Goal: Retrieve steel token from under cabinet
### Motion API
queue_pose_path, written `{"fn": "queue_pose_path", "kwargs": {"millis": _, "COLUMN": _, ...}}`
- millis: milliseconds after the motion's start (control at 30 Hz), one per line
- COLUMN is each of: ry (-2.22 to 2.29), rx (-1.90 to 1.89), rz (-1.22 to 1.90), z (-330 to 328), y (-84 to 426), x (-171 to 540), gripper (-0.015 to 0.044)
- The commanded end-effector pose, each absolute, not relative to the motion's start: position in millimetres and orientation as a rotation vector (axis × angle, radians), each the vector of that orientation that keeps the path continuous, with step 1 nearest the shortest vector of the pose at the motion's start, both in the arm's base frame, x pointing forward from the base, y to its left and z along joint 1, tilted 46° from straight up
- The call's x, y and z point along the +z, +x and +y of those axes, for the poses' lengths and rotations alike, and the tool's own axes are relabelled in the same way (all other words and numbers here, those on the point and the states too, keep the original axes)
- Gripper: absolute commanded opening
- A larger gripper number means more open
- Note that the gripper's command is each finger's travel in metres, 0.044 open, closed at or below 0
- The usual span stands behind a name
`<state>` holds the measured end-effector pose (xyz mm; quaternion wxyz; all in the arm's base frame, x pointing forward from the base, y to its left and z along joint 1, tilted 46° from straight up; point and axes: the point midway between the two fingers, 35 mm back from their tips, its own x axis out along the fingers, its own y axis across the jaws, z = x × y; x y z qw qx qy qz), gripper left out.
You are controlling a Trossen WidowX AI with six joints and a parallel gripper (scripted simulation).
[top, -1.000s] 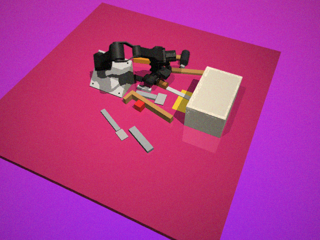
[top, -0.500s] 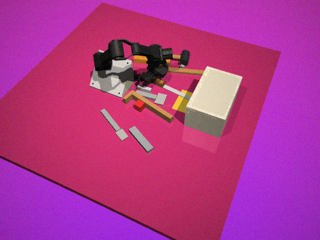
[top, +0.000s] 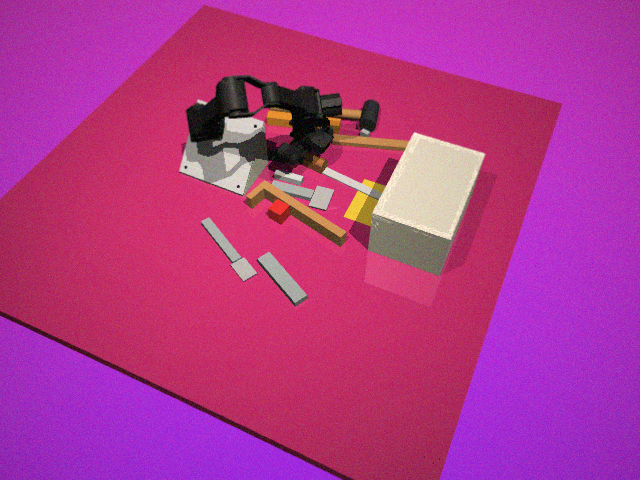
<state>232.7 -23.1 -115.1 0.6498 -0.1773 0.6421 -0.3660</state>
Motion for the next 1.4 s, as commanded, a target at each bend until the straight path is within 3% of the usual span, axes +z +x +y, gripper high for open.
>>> {"fn": "queue_pose_path", "kwargs": {"millis": 0, "ry": -0.377, "rx": -0.855, "rz": 1.444, "z": -22.8, "y": 233.0, "x": -114.7, "gripper": 0.0000}}
{"fn": "queue_pose_path", "kwargs": {"millis": 1367, "ry": -0.140, "rx": -1.066, "rz": 1.286, "z": -21.3, "y": 233.7, "x": -112.8, "gripper": 0.0000}}
